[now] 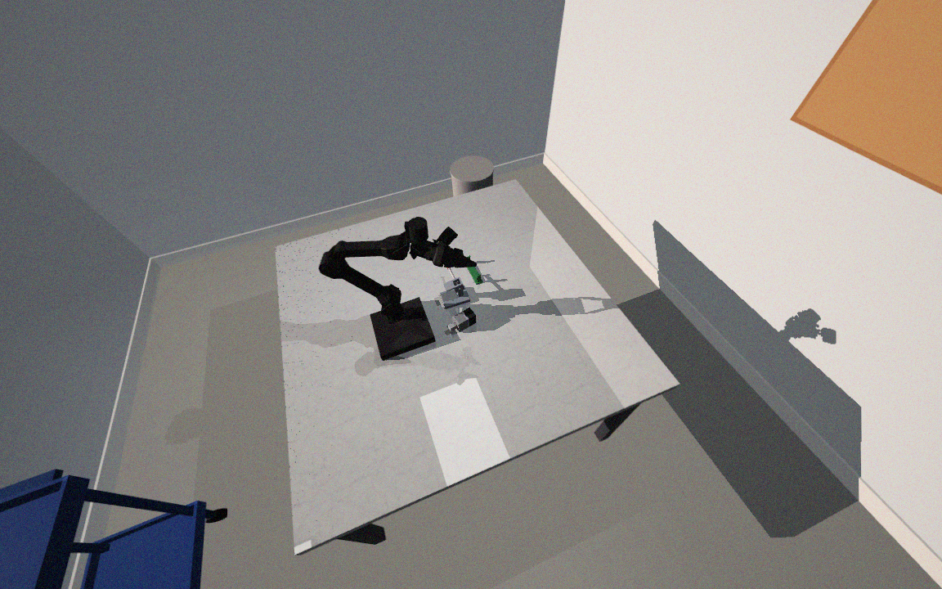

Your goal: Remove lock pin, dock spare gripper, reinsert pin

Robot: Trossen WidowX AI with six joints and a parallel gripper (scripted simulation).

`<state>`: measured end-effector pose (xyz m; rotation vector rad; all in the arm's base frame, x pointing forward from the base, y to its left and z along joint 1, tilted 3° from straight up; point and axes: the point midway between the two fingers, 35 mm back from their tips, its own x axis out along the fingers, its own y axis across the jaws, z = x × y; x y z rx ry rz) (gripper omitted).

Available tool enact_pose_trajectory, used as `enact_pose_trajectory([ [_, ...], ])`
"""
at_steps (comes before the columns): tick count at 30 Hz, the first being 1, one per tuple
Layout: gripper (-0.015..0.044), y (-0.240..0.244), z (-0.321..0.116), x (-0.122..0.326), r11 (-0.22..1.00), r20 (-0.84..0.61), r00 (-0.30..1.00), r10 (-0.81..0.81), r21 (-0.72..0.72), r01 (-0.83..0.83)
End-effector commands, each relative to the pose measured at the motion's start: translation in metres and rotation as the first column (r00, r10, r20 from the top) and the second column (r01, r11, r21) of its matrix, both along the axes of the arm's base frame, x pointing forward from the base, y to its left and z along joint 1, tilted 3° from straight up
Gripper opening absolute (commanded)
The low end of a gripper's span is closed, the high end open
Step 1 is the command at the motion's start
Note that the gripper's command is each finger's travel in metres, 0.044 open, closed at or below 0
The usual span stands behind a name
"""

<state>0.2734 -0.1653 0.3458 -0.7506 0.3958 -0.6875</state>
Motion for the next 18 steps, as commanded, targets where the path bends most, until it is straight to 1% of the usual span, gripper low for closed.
enact_pose_trajectory([
  [1, 0.0300, 0.018, -0.020, 0.023, 0.994, -0.158, 0.981, 0.111, 0.022, -0.109],
  [5, 0.0300, 0.044, -0.045, 0.045, 0.970, -0.332, 0.912, 0.242, 0.067, -0.233],
  [9, 0.0300, 0.072, -0.071, 0.059, 0.928, -0.485, 0.794, 0.366, 0.131, -0.349],
  [13, 0.0300, 0.103, -0.095, 0.067, 0.869, -0.609, 0.636, 0.474, 0.210, -0.447],
  [18, 0.0300, 0.142, -0.122, 0.066, 0.777, -0.716, 0.395, 0.576, 0.327, -0.538],
])
